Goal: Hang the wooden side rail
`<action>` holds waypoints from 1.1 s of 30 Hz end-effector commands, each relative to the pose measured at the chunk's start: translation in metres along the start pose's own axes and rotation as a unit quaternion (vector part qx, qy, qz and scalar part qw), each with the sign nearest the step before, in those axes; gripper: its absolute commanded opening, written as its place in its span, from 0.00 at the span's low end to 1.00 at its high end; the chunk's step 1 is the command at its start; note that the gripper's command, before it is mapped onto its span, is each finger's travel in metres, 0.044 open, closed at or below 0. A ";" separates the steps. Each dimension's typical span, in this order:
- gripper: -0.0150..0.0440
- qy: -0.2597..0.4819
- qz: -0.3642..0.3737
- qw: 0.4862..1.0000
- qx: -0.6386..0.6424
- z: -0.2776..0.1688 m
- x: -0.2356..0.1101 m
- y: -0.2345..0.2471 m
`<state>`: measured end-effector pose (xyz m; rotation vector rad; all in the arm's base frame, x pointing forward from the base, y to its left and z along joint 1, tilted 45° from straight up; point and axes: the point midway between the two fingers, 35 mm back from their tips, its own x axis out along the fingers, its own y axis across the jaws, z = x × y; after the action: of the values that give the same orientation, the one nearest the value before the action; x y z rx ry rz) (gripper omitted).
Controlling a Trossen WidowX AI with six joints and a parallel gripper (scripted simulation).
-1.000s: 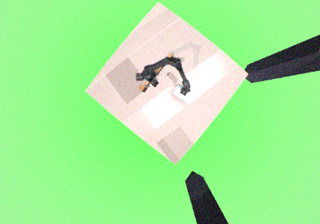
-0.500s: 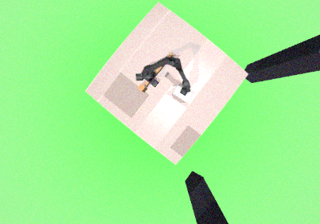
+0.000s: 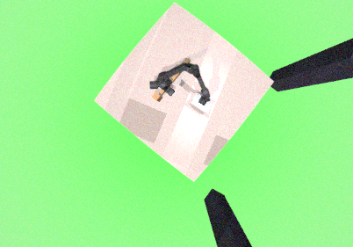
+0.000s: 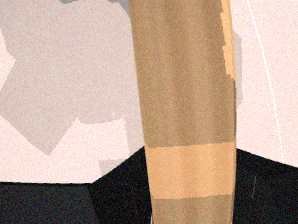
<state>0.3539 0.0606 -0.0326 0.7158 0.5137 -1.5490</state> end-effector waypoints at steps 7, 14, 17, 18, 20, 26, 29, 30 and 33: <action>0.25 0.004 0.006 1.000 0.002 -0.004 -0.006 0.002; 0.25 0.004 0.006 1.000 0.002 -0.005 -0.006 0.001; 0.25 0.004 0.006 1.000 0.002 -0.005 -0.006 0.001; 0.25 0.004 0.006 1.000 0.002 -0.005 -0.006 0.001; 0.25 0.004 0.006 1.000 0.002 -0.005 -0.006 0.001; 0.25 0.004 0.006 1.000 0.002 -0.006 -0.005 0.001; 0.25 0.004 0.006 1.000 0.002 -0.006 -0.005 0.001; 0.25 0.004 0.006 1.000 0.002 -0.006 -0.005 0.002; 0.25 0.004 0.006 1.000 0.002 -0.007 -0.005 0.002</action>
<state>0.3539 0.0632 -0.0345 0.7127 0.5142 -1.5488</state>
